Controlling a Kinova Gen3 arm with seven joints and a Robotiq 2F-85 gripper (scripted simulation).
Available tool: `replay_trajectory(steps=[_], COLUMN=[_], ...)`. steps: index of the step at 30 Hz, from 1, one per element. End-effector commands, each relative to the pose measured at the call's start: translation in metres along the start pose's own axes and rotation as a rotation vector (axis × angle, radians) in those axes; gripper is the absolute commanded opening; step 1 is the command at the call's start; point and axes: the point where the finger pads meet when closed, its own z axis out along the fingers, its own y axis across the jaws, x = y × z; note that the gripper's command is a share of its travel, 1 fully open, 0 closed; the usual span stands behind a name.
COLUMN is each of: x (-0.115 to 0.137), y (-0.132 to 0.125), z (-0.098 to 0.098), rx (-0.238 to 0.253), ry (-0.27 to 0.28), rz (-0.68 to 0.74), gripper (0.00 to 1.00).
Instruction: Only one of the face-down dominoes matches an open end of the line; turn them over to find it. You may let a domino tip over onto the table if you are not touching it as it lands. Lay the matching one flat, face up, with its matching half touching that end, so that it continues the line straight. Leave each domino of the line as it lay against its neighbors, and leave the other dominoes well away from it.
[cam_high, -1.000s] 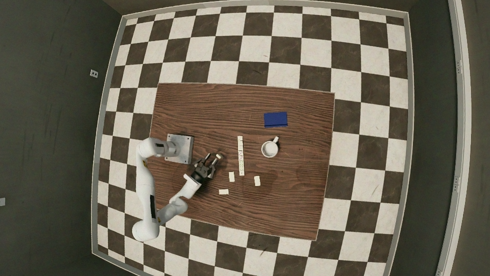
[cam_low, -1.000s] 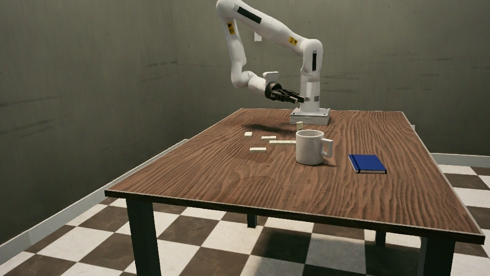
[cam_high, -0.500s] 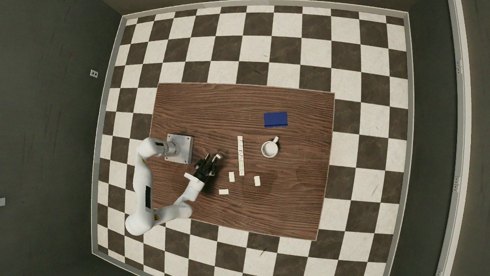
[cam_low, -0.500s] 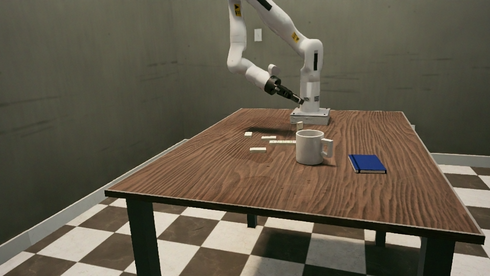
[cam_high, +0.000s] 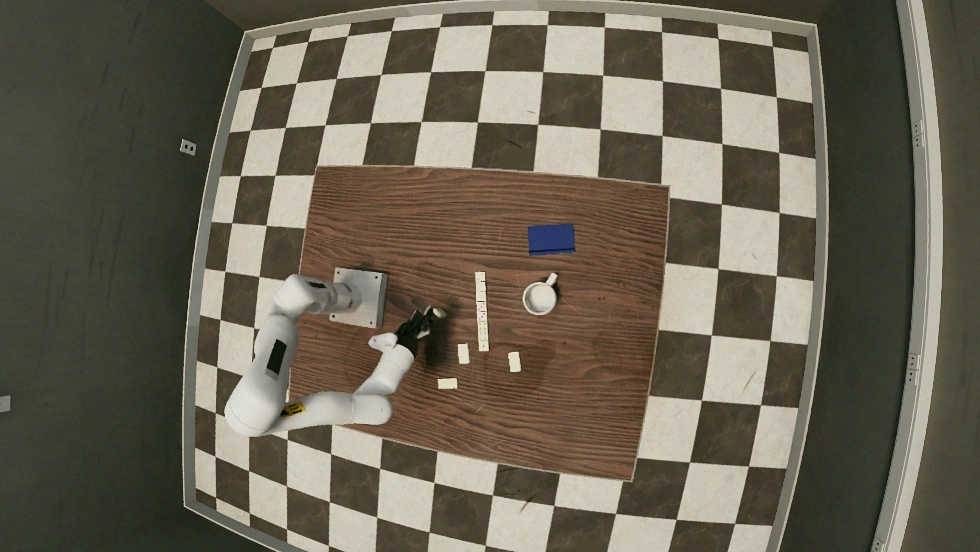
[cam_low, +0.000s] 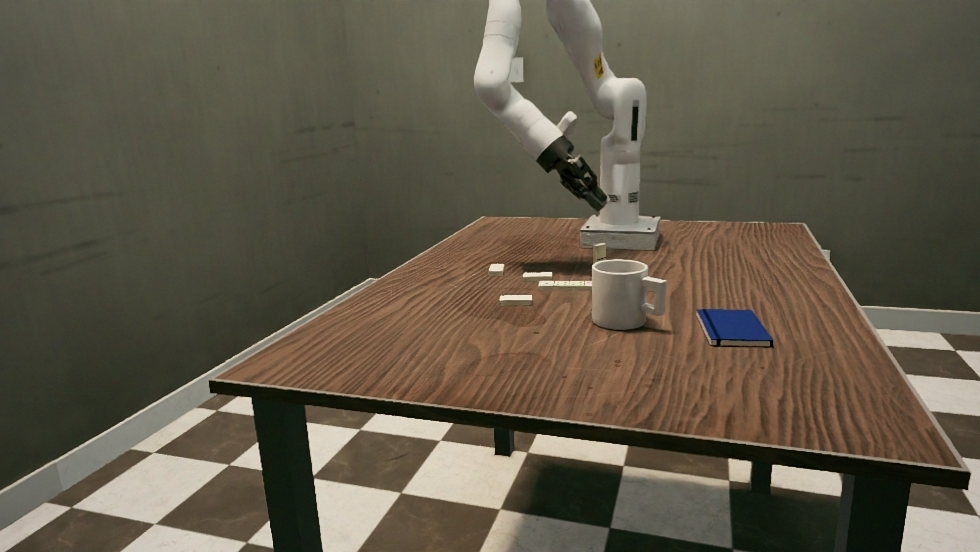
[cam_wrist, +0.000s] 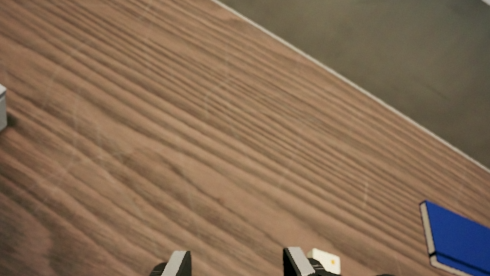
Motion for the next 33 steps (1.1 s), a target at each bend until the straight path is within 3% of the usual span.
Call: replay_trajectory(steps=[1, 15, 17, 26, 33], x=[0.0013, 0.0043, 0.0043, 0.0055, 0.0063], y=[-0.0006, -0.0034, -0.0034, -0.0044, -0.0041], z=[0.0011, 0.0045, 0.0045, 0.0057, 0.0063], rx=[0.051, 0.321, 0.321, 0.44, 0.495], ry=[-0.044, -0.265, -0.265, -0.364, -0.411], rz=[-0.059, -0.421, -0.421, -0.582, -0.66], gripper=[0.5, 0.5, 0.5, 0.5, 0.5])
